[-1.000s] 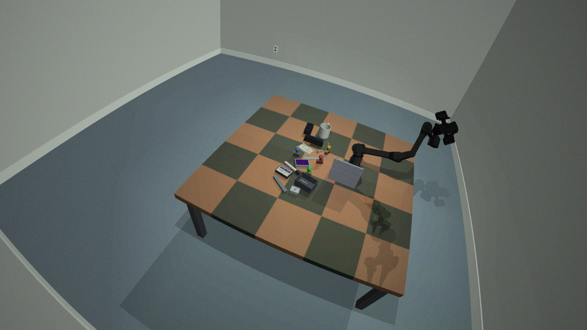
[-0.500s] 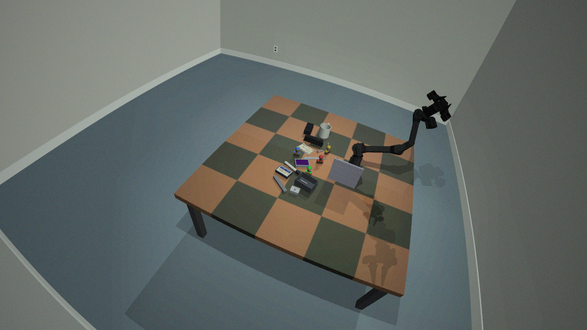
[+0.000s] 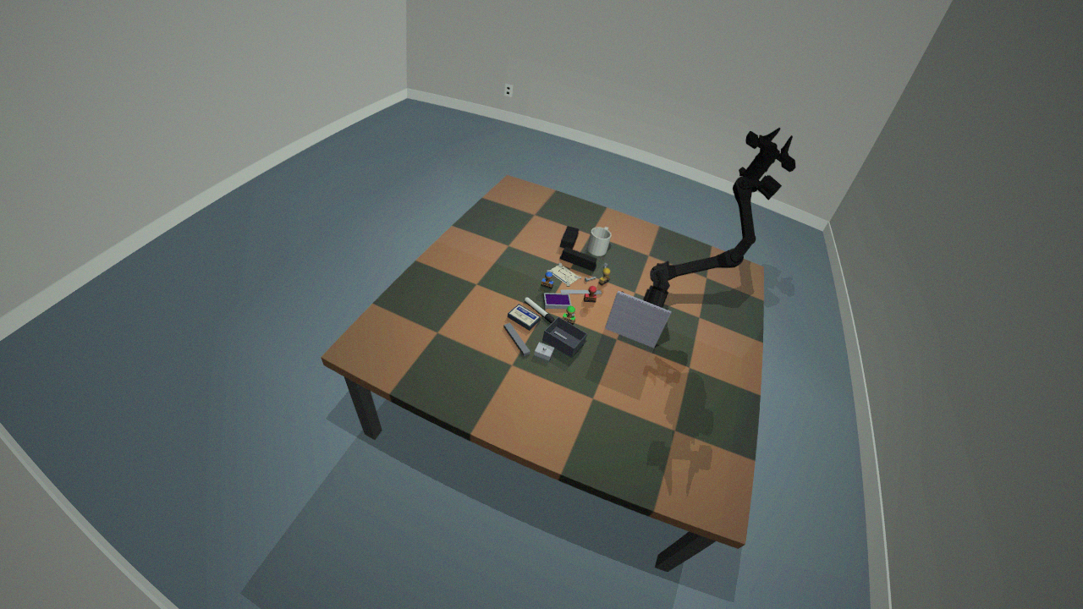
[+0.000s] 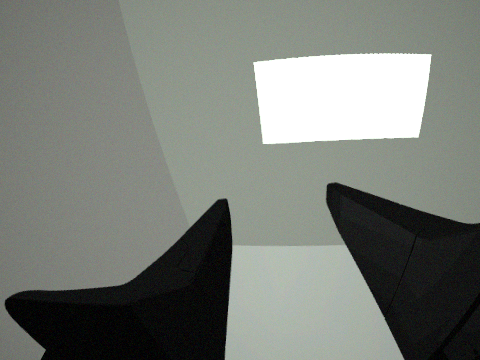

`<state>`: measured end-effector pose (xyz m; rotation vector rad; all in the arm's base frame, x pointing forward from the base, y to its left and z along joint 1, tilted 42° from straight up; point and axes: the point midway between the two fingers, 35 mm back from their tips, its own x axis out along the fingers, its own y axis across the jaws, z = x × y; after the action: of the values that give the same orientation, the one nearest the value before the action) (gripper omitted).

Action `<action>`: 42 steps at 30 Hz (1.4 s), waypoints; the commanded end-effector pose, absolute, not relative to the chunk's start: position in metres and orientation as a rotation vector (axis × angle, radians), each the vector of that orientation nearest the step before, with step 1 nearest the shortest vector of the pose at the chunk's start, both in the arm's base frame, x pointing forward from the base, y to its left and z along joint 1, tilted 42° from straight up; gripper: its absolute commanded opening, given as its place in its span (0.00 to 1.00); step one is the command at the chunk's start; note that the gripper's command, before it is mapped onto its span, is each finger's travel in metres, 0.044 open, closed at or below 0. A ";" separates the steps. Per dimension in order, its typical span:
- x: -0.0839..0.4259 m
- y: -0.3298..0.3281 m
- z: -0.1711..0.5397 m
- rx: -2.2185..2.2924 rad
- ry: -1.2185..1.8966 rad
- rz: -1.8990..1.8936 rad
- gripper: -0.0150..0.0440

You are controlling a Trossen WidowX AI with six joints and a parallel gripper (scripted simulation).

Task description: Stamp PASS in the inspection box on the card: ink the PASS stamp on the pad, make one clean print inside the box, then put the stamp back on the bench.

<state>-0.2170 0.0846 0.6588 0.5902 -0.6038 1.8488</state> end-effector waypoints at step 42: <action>0.352 0.241 0.450 1.345 0.495 0.608 0.63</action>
<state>0.3285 0.2223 0.5023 1.4017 0.3899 0.7408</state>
